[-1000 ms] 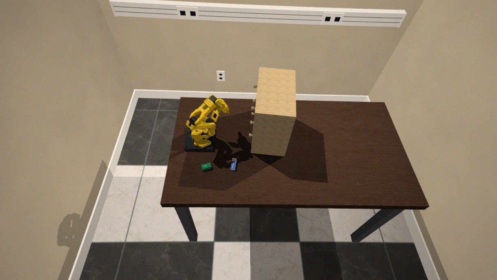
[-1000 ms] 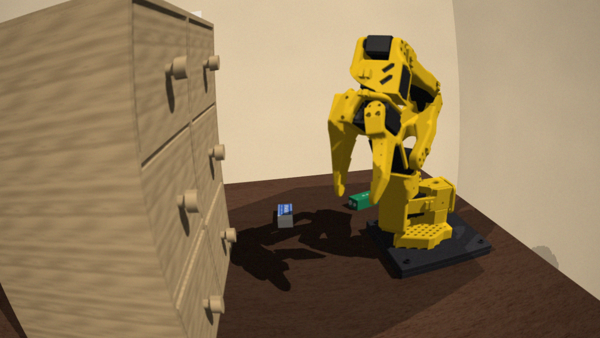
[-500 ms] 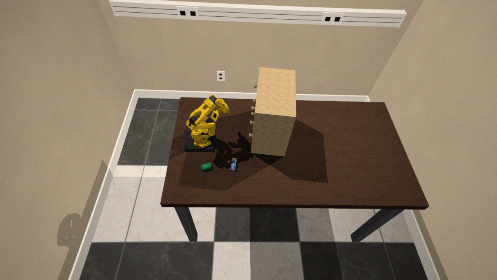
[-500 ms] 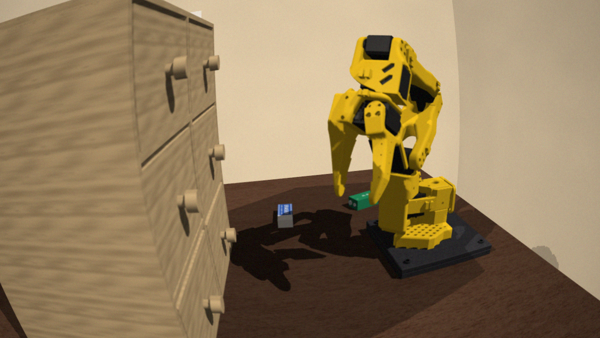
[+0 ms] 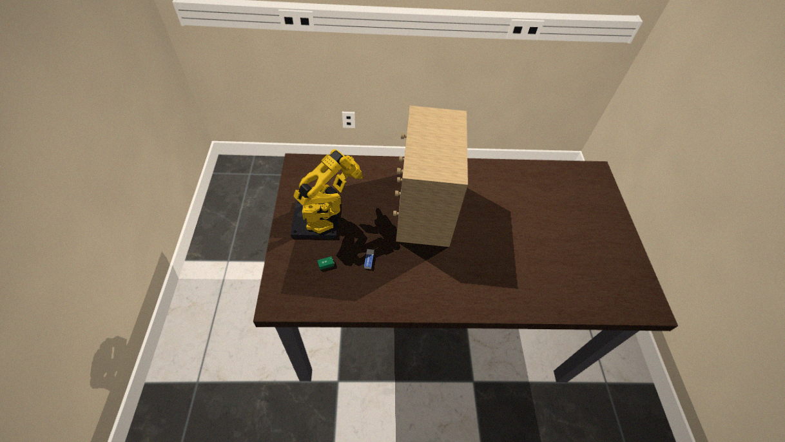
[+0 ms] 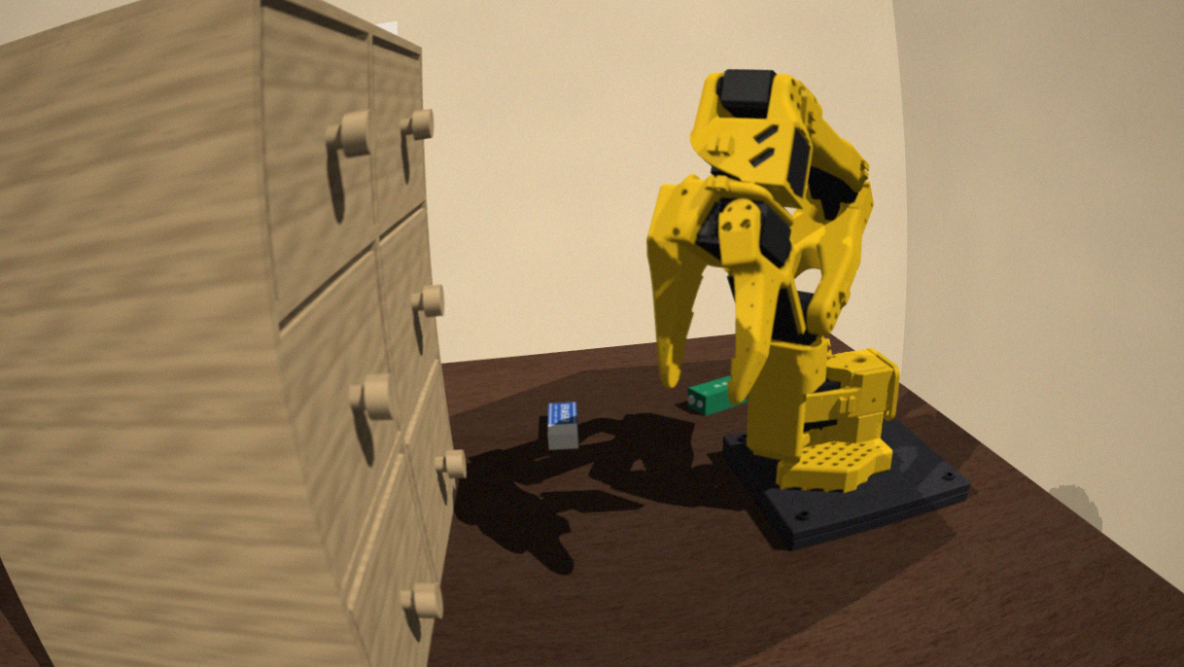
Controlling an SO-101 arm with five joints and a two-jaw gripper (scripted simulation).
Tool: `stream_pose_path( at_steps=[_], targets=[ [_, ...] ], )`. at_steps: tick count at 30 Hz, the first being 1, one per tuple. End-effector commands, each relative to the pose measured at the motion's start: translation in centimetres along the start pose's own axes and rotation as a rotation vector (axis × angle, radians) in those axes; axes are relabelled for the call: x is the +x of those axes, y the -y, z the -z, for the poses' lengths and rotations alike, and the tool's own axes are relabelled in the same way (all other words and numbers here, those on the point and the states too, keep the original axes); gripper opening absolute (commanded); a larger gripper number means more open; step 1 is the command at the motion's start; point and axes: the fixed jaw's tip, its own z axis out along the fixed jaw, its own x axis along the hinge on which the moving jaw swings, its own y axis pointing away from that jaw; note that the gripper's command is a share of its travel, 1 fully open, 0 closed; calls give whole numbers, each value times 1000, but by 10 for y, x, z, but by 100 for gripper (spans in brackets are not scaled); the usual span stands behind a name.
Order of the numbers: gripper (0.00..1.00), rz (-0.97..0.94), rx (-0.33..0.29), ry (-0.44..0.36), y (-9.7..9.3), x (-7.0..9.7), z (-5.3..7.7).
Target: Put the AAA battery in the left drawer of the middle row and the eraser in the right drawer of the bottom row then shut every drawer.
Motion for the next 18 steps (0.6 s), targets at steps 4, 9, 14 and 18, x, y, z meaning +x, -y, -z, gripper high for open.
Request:
stream_pose_path(
  at_steps=[4, 9, 14, 18],
  targets=[
    [21, 17, 7, -7, 2, 0, 2],
    [21, -42, -33, -21, -10, 2, -1],
    [21, -140, -101, -45, -31, 3, -3],
    [21, -217, -157, -63, -48, 3, -4]
  ],
)
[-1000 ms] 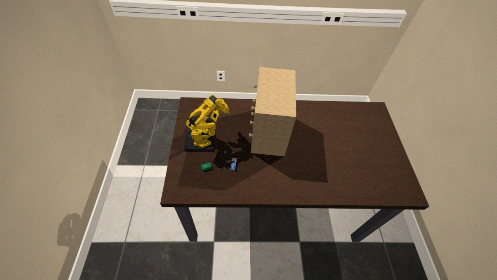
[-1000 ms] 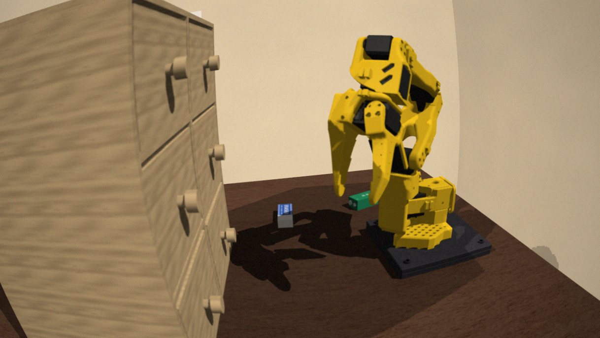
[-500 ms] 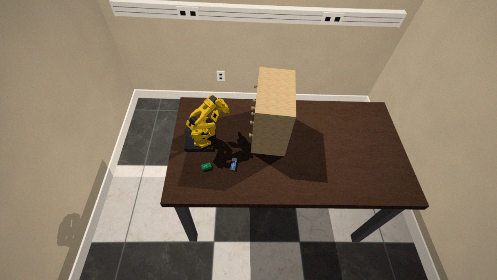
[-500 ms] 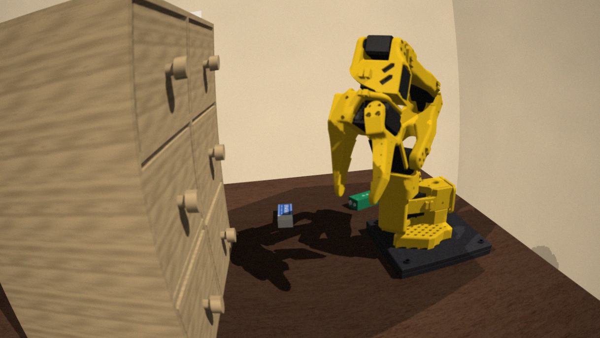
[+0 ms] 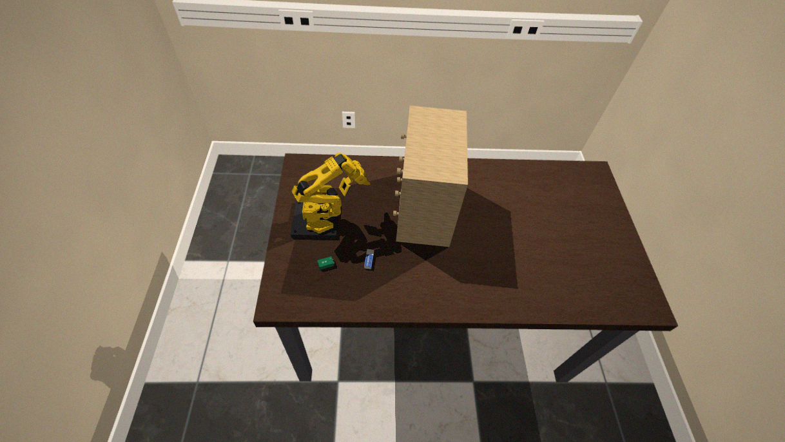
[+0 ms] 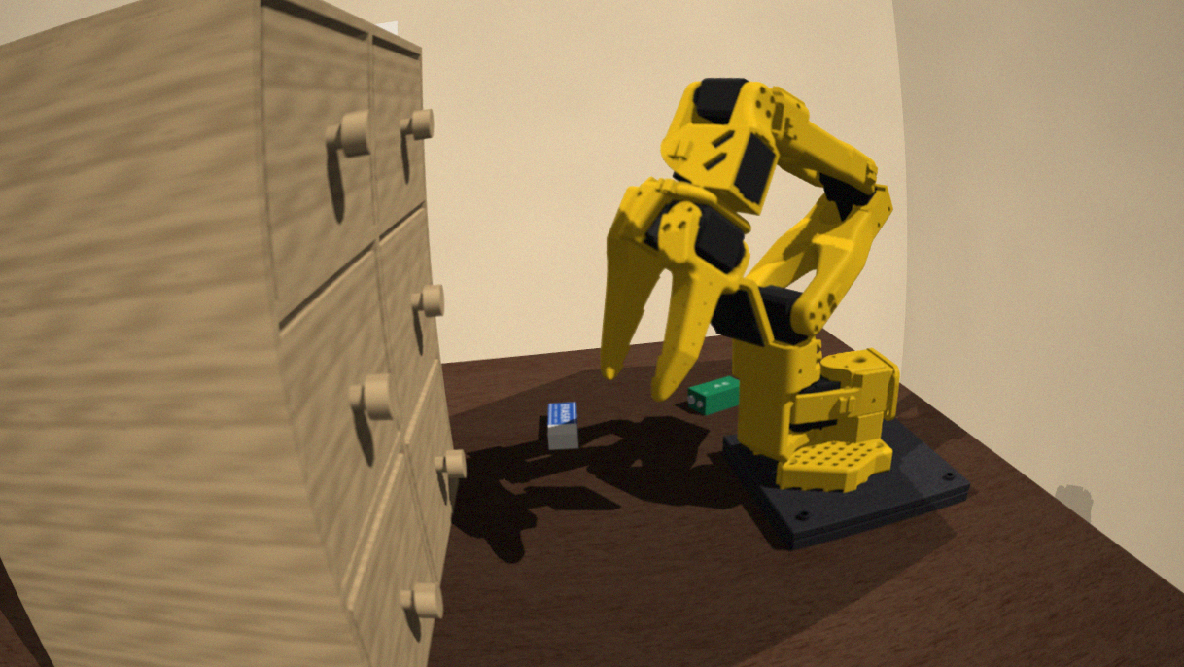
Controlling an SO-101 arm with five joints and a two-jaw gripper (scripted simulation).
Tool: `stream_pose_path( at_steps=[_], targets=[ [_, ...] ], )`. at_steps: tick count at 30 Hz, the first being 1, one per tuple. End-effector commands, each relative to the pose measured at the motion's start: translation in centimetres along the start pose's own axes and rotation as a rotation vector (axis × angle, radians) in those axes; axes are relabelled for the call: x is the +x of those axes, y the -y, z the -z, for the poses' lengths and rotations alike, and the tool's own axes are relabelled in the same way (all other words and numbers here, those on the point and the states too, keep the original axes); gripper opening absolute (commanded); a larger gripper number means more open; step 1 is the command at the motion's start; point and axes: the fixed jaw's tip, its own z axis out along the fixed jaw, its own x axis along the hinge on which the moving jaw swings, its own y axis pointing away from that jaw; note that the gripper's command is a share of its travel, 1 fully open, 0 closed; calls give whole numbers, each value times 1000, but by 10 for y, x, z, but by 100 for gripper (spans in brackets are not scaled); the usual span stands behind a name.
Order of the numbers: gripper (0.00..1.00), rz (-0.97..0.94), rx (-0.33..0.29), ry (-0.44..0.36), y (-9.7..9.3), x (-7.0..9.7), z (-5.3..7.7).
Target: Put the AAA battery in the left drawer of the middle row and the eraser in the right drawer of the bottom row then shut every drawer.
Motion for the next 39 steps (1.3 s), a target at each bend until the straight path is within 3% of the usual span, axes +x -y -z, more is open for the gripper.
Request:
stream_pose_path(
  at_steps=[1, 5, 20, 39],
  targets=[
    [21, -69, -57, -23, -17, 2, -3],
    [21, -107, -86, -31, -26, 2, -4],
    [21, -382, -315, -90, -92, -10, -2],
    [21, -382, -315, -90, -92, -10, -2]
  ],
)
